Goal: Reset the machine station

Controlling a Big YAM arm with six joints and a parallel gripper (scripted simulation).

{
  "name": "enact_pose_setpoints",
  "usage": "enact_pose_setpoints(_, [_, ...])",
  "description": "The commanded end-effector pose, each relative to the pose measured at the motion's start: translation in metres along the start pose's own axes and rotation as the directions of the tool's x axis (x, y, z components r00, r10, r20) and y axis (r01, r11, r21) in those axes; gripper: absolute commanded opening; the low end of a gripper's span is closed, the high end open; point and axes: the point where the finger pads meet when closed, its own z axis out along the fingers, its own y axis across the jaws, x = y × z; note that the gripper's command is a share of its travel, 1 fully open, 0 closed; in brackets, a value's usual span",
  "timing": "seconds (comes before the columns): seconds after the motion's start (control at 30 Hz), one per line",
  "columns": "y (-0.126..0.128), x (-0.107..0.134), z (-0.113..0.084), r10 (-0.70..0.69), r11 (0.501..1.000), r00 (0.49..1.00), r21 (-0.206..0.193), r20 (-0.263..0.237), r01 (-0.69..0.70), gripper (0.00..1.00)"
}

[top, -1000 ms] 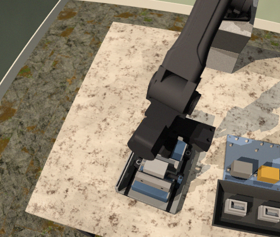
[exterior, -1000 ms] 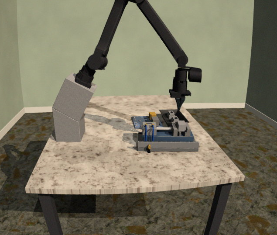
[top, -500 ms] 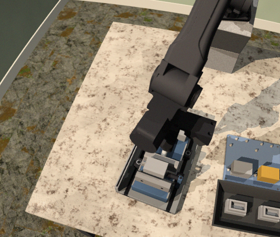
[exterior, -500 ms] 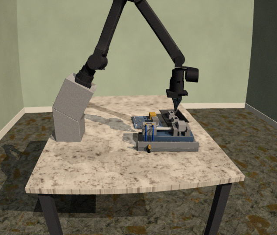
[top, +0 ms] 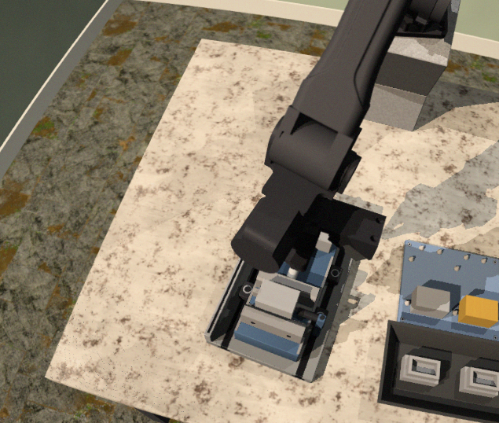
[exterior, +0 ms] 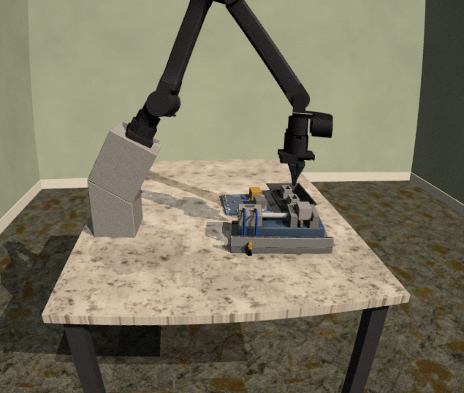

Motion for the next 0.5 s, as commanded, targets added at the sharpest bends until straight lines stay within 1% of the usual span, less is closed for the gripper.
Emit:
enact_pose_setpoints(0.0, [-0.0221,0.0001,-0.0147,-0.022,0.998,1.0,0.058,-0.004,0.022,0.0])
enact_pose_setpoints(0.33, [-0.0222,0.0,-0.0143,-0.022,0.998,1.0,0.058,-0.004,0.023,0.0])
enact_pose_setpoints(0.47, [-0.0211,0.0,-0.0106,-0.022,0.998,1.0,0.053,-0.003,0.022,0.0])
